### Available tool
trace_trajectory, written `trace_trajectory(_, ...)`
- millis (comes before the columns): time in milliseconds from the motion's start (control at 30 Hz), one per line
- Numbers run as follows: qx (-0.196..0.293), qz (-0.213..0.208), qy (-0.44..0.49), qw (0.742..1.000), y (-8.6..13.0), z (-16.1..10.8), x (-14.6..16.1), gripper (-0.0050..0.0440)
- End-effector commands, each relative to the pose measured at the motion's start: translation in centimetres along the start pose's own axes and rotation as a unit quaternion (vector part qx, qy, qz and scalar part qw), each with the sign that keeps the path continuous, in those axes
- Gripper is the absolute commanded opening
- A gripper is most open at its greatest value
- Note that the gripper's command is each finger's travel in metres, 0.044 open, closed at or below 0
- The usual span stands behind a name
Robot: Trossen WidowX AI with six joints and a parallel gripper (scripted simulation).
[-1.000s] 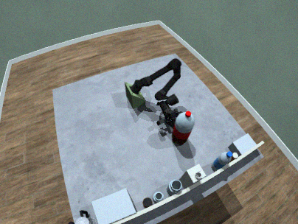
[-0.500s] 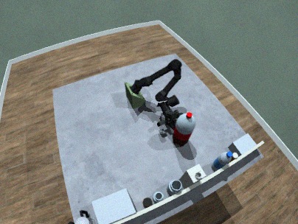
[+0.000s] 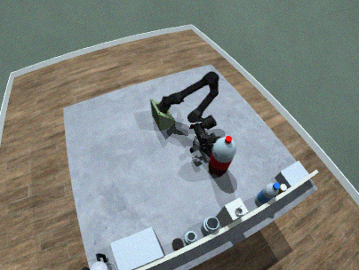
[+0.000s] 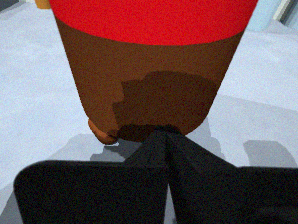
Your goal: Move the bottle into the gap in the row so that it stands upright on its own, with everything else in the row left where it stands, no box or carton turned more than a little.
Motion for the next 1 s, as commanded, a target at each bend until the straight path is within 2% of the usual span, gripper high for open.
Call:
trace_trajectory(0,-0.008,0.008,0.001,1.0,-0.3,0.59,0.52,-0.005)
trace_trajectory(967,-0.009,0.011,0.001,1.0,-0.76,0.96,0.93,-0.005)
Point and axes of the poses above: the point midway between the two fingers, 35 mm back from their tips, its own y axis back along the fingers, its own x axis across the jaws, z = x × y, the point moved 6 cm from there along y, back along the fingers, and after that the axes turned 13 degrees about y, right-handed, at the moved point
